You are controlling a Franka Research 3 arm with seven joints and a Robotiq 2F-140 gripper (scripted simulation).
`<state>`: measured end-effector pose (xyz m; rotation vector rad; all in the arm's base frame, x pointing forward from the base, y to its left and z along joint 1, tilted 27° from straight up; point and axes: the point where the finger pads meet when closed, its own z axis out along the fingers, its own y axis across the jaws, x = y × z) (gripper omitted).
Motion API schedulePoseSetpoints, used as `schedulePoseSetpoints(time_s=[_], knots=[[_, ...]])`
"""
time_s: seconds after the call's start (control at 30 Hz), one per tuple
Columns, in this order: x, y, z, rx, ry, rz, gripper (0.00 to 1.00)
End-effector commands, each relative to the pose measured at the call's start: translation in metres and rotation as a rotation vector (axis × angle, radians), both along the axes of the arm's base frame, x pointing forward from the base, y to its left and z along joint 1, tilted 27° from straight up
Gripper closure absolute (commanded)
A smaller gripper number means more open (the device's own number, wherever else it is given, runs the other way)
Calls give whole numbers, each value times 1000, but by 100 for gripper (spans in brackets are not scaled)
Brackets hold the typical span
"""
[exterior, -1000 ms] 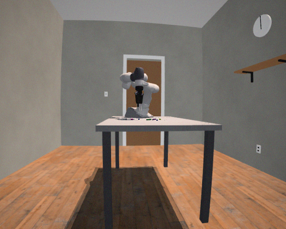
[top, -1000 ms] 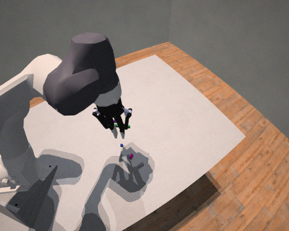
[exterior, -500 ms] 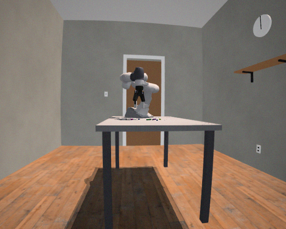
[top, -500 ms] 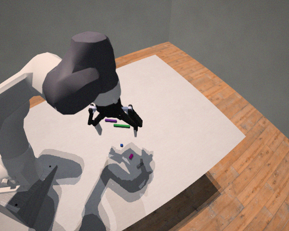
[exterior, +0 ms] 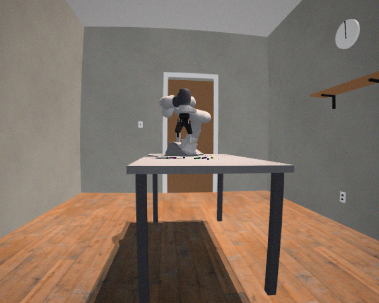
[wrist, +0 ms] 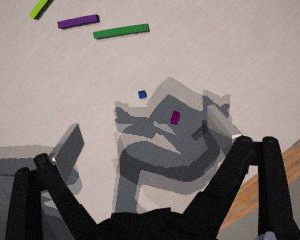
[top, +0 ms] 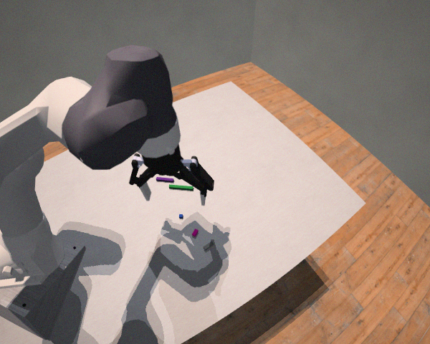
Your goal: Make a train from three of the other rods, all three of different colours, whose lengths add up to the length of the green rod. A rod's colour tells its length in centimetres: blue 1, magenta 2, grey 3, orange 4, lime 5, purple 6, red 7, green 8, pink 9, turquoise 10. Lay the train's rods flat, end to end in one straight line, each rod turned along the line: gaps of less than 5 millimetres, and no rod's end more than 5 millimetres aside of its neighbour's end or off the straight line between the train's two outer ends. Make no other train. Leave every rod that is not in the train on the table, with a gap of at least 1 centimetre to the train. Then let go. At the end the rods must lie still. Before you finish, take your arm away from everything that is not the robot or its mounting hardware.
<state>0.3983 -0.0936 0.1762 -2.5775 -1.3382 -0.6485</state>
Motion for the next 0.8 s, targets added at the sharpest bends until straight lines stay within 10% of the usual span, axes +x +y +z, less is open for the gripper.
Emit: schedulePoseSetpoints(time_s=[0.0,0.77], knots=[[1,-7,4,39,51,-154,0],[1,-23,10,129,170,-509,0]])
